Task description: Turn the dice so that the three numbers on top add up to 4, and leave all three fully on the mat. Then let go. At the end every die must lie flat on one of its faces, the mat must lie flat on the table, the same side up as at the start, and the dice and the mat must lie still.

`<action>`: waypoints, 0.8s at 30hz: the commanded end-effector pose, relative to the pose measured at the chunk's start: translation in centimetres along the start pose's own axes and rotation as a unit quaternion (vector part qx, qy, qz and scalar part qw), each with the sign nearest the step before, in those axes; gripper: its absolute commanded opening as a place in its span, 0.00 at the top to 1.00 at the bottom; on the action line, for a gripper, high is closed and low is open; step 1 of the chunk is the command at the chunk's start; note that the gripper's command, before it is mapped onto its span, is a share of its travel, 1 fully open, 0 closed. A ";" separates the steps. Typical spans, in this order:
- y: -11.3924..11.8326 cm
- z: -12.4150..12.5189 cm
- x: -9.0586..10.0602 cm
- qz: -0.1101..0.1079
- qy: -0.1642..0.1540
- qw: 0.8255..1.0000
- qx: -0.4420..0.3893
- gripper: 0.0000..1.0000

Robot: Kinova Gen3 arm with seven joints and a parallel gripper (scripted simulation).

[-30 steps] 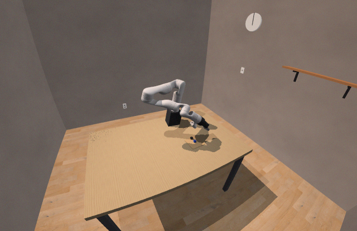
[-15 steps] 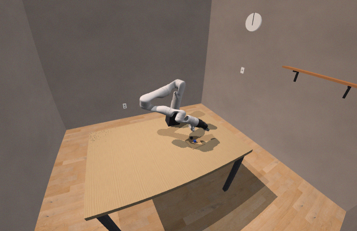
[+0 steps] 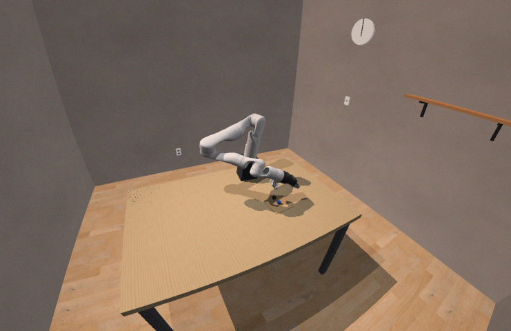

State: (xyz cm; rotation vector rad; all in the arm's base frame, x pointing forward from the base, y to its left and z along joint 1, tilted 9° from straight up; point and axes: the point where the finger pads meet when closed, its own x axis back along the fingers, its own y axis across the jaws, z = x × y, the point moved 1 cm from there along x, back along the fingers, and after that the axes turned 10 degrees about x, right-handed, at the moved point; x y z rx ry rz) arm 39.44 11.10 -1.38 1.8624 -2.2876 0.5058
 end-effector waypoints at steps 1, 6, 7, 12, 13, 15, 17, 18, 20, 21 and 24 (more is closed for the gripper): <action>0.0 0.3 -0.2 0.000 -0.001 1.000 -0.001 0.60; 0.2 1.5 -0.8 0.000 -0.001 1.000 -0.001 0.60; 0.3 1.8 -1.0 0.000 -0.001 1.000 -0.001 0.60; 0.5 3.1 -1.7 0.000 -0.001 1.000 -0.001 0.60; 0.5 3.1 -1.7 0.000 -0.001 1.000 -0.001 0.60; 0.6 3.8 -2.1 0.000 -0.001 1.000 -0.001 0.60; 0.7 4.4 -2.4 0.000 -0.001 1.000 -0.001 0.60; 0.8 4.7 -2.6 0.000 -0.001 1.000 -0.001 0.60; 0.9 5.2 -2.8 0.000 -0.001 1.000 -0.001 0.60; 0.9 5.5 -3.0 0.000 -0.001 1.000 -0.001 0.60; 1.0 6.0 -3.2 0.000 -0.001 1.000 -0.001 0.60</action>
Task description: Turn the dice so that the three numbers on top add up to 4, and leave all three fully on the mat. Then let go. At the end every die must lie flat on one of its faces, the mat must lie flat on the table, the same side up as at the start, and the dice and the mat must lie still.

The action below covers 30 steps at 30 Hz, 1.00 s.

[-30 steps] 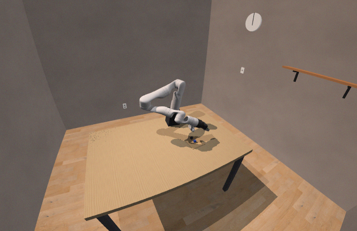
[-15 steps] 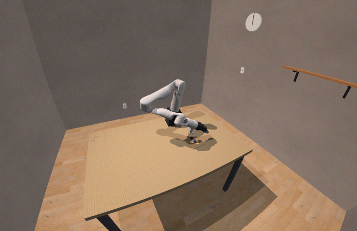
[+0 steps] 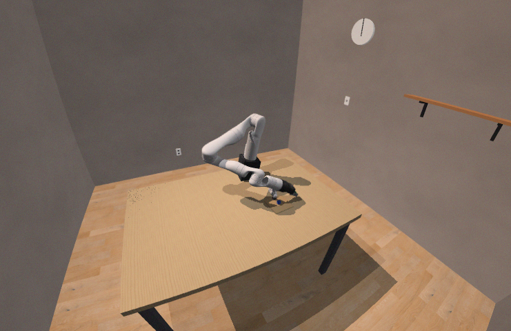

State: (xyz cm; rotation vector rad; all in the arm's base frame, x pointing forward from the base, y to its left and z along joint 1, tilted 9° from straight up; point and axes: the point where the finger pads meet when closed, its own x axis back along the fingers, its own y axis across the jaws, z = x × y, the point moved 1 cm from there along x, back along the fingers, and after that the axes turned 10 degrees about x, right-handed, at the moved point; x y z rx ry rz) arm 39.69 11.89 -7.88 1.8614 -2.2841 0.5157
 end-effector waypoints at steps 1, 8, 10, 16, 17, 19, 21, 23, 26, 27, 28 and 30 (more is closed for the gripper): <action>0.1 0.2 -0.4 0.001 -0.003 1.000 -0.003 0.60; 0.1 0.5 -0.5 0.001 -0.003 1.000 -0.003 0.60; 0.1 0.5 -0.5 0.001 -0.003 1.000 -0.003 0.60; 0.1 0.5 -0.5 0.001 -0.003 1.000 -0.003 0.60; 0.1 0.5 -0.5 0.001 -0.003 1.000 -0.003 0.60; 0.1 0.5 -0.5 0.001 -0.003 1.000 -0.003 0.60; 0.1 0.5 -0.5 0.001 -0.003 1.000 -0.003 0.60; 0.1 0.5 -0.5 0.001 -0.003 1.000 -0.003 0.60; 0.1 0.5 -0.5 0.001 -0.003 1.000 -0.003 0.60; 0.1 0.5 -0.5 0.001 -0.003 1.000 -0.003 0.60; 0.1 0.5 -0.5 0.001 -0.003 1.000 -0.003 0.60; 0.1 0.5 -0.5 0.001 -0.003 1.000 -0.003 0.60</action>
